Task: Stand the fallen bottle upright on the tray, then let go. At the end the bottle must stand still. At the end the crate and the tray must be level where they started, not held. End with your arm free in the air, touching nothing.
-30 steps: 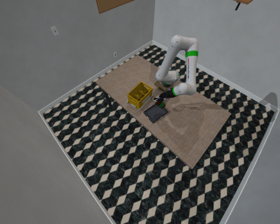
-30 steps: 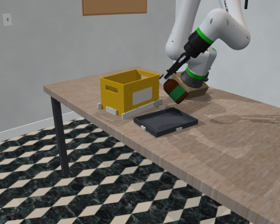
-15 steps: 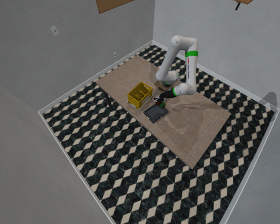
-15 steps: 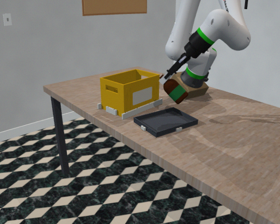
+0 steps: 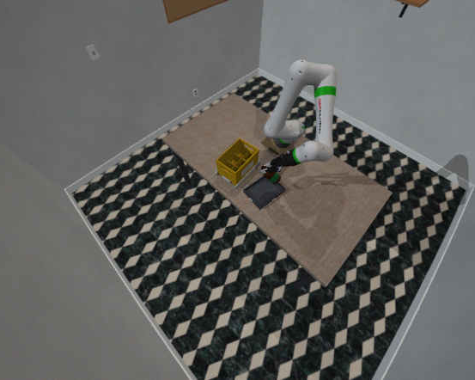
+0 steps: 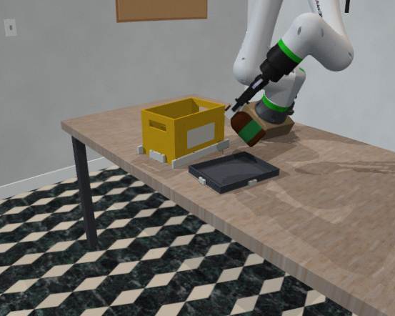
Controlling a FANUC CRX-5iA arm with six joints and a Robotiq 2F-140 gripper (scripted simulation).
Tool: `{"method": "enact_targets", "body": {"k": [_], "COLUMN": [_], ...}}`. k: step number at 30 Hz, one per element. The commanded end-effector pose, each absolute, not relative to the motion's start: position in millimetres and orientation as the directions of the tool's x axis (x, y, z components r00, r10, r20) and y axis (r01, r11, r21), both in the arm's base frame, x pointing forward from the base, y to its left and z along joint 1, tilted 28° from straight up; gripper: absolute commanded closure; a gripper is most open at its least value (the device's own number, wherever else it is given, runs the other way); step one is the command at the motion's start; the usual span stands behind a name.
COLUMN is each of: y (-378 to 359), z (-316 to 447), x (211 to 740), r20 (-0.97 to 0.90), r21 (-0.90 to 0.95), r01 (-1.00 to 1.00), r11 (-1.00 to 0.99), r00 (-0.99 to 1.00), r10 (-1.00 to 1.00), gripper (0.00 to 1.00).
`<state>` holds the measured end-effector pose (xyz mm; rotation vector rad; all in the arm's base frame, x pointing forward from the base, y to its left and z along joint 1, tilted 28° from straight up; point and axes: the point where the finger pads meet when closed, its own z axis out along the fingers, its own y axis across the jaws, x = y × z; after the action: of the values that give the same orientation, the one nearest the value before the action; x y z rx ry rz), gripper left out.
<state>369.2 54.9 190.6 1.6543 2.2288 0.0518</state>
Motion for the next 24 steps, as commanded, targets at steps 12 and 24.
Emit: {"method": "enact_targets", "body": {"k": [12,24], "y": [54.9,54.9], "z": [190.8,190.4], "x": [369.3,369.1], "r20": [-0.265,-0.274], "r21": [0.242,0.24], "r01": [0.919,0.919], "r11": [0.312,0.312], "r00": [-0.247,-0.244], "r10": [0.932,0.93], "gripper": [1.0,1.0]}}
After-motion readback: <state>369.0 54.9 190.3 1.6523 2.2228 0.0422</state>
